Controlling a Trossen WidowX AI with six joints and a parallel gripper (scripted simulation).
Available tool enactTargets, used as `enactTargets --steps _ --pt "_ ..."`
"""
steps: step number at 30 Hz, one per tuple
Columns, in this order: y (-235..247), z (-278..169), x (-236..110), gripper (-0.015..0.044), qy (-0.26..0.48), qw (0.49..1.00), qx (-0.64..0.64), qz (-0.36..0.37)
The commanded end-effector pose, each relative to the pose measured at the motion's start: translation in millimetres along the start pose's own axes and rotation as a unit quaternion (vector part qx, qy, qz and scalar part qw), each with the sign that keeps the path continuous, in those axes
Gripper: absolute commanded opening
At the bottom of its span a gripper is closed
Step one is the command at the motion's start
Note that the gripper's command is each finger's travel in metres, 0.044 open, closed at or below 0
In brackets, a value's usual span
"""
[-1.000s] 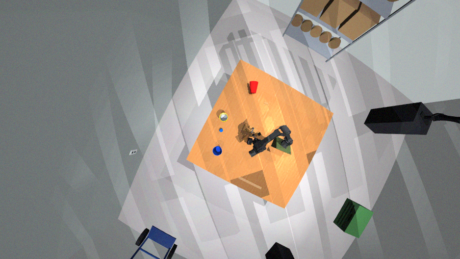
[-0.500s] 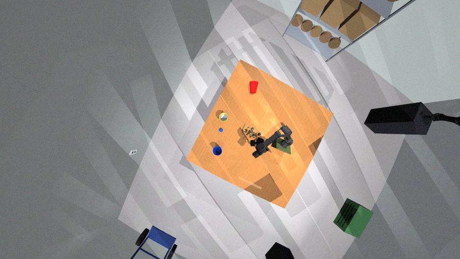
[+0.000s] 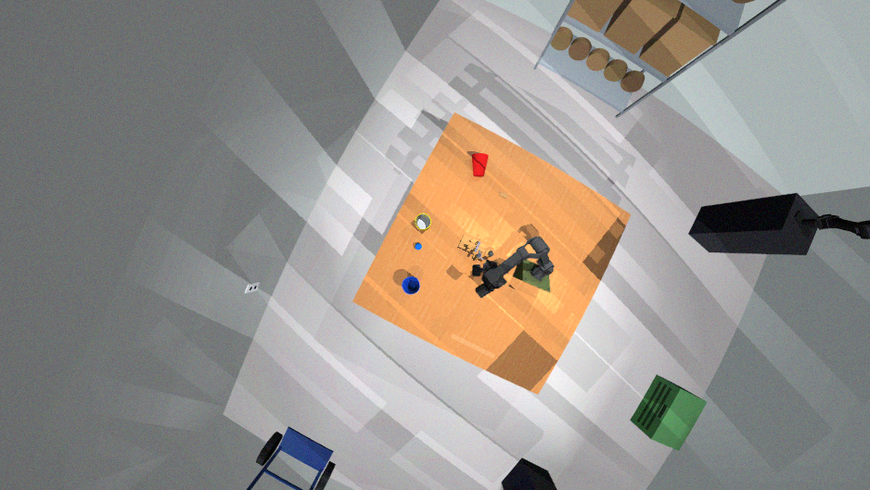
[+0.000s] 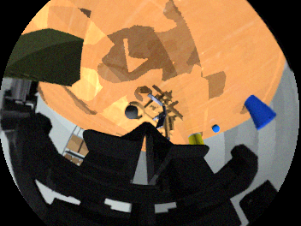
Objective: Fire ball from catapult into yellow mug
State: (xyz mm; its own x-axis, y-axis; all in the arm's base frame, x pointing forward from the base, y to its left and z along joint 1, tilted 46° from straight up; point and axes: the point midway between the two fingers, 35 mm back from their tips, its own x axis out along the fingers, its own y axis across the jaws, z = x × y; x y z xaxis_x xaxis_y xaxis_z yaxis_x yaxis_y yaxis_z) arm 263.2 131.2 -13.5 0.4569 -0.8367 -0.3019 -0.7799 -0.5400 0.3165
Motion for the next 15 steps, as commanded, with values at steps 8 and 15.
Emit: enactTargets --steps 8,15 --pt "-0.6 8.6 14.9 0.0000 0.002 1.000 -0.004 -0.002" --pt "-0.6 14.4 25.1 0.0000 0.002 1.000 -0.004 -0.002"
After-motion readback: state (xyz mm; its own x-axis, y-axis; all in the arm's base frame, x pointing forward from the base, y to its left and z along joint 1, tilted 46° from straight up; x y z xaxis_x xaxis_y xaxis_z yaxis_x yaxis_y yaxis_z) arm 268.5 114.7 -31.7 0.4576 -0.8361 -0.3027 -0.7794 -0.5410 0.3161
